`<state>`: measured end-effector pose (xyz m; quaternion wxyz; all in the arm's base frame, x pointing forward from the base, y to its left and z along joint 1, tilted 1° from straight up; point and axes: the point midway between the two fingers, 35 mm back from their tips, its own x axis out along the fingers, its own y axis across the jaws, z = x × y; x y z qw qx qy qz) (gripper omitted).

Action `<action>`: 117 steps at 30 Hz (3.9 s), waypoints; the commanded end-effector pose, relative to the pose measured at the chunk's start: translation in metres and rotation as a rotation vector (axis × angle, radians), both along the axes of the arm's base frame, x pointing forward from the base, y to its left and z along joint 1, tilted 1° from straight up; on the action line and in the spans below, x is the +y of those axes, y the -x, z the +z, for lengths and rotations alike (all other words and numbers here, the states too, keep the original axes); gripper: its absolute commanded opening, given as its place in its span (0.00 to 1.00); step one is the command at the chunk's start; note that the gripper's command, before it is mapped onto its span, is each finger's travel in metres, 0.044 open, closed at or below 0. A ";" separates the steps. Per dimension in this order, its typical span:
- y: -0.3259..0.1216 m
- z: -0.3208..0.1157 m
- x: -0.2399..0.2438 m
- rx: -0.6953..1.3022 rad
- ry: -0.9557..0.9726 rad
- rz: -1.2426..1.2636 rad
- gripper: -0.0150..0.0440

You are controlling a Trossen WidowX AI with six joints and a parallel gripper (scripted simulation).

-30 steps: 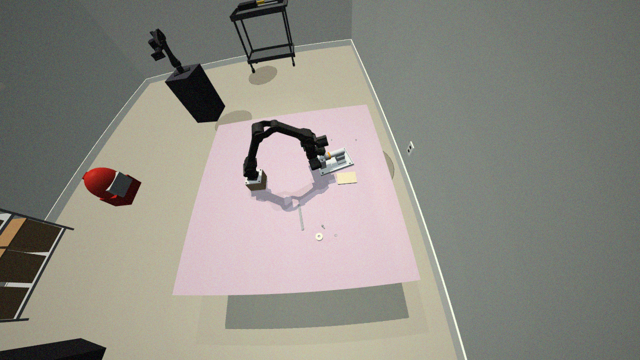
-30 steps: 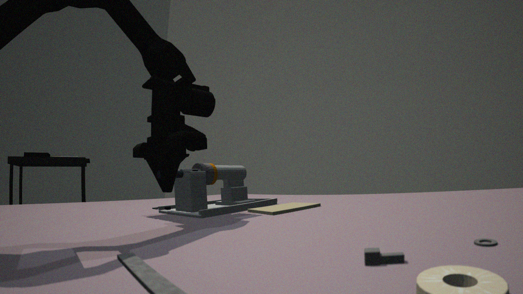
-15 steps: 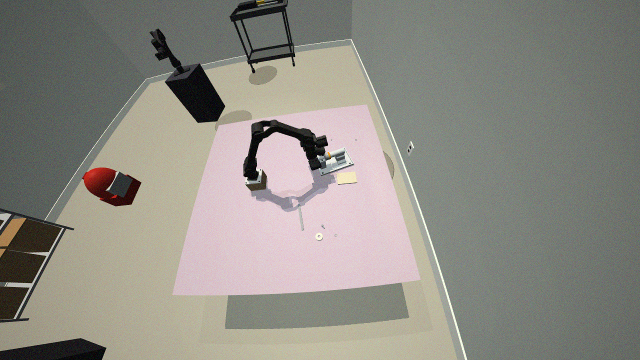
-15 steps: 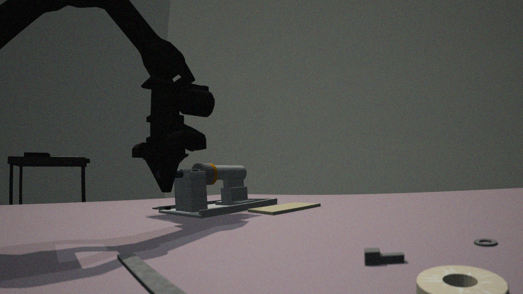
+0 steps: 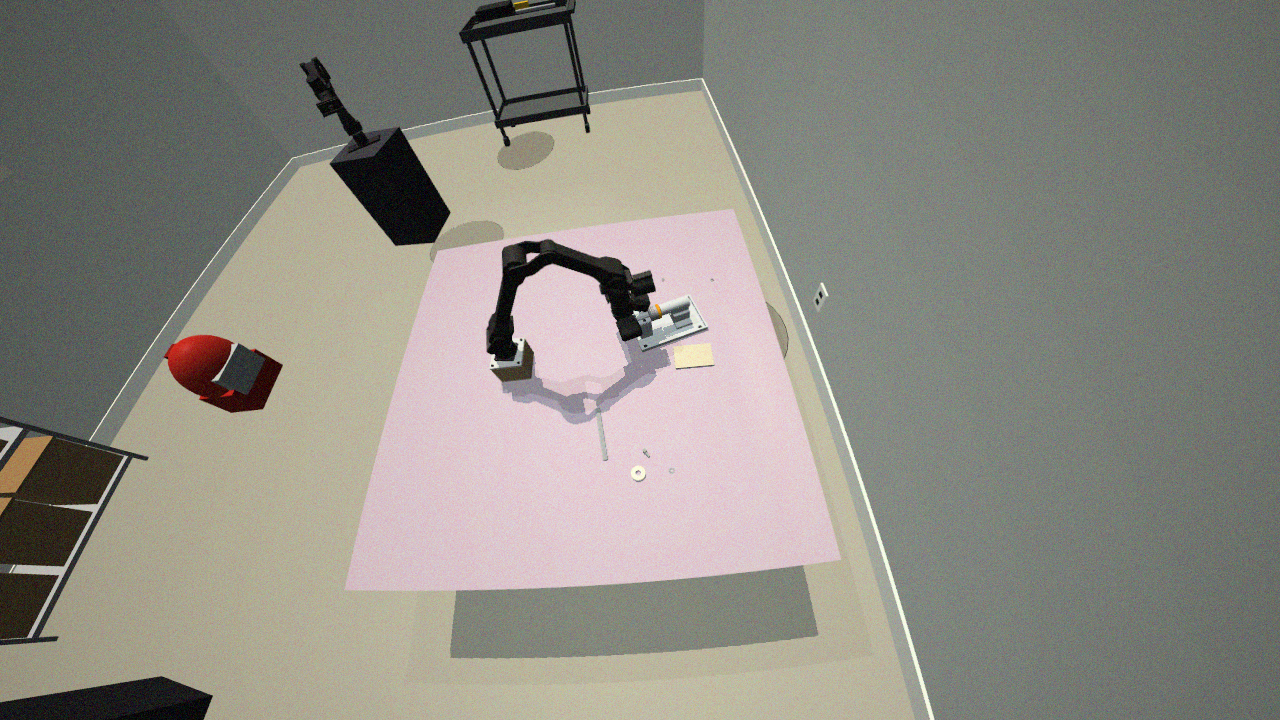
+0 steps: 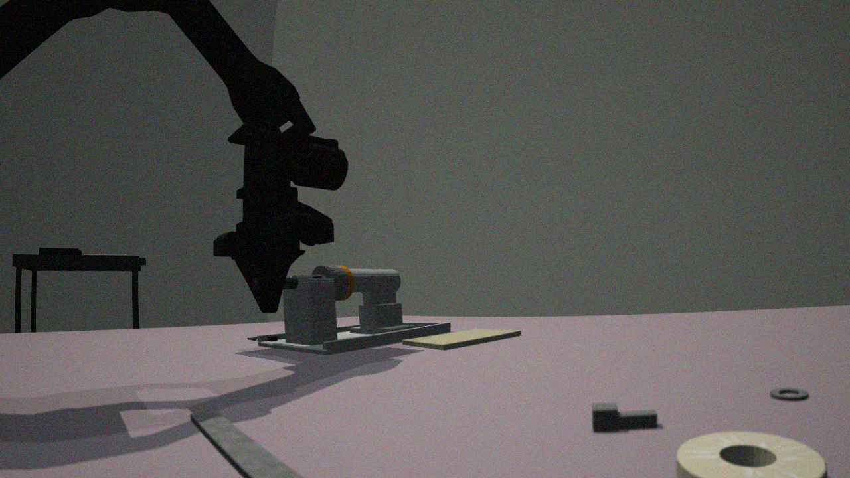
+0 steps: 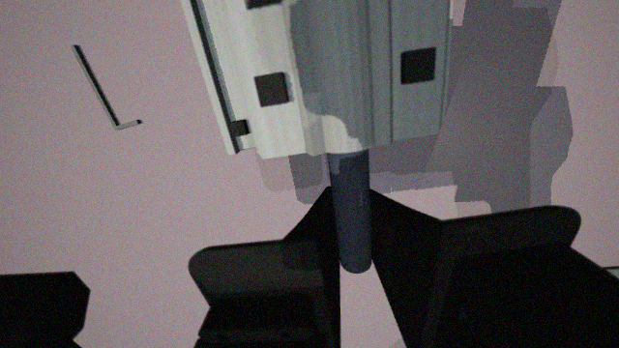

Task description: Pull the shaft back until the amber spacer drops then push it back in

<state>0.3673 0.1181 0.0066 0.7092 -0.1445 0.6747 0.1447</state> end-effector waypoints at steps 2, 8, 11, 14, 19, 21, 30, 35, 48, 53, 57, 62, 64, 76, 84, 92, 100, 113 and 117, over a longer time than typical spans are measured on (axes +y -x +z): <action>0.001 0.000 -0.001 0.003 0.002 0.003 0.25; 0.002 0.000 -0.001 0.003 0.002 0.003 0.25; 0.002 0.000 -0.001 0.003 0.002 0.003 0.25; 0.003 0.000 -0.001 0.003 0.002 0.003 0.25; 0.003 0.000 -0.002 0.003 0.002 0.003 0.25; 0.003 0.000 -0.002 0.003 0.002 0.003 0.25; 0.004 0.000 -0.002 0.003 0.002 0.003 0.25; 0.005 0.000 -0.002 0.003 0.002 0.003 0.25; 0.007 -0.001 -0.003 0.003 0.002 0.003 0.25; 0.007 -0.001 -0.003 0.003 0.002 0.003 0.25; 0.008 -0.001 -0.003 0.003 0.002 0.003 0.25; 0.008 -0.001 -0.004 0.003 0.002 0.003 0.25; 0.008 -0.001 -0.004 0.003 0.002 0.003 0.25; 0.010 -0.001 -0.004 0.003 0.002 0.003 0.25; 0.011 -0.001 -0.005 0.003 0.002 0.003 0.25; 0.011 -0.001 -0.005 0.004 0.002 0.003 0.25; 0.012 -0.001 -0.006 0.004 0.002 0.003 0.25; 0.014 -0.001 -0.006 0.004 0.002 0.003 0.25; 0.014 -0.001 -0.006 0.004 0.002 0.003 0.25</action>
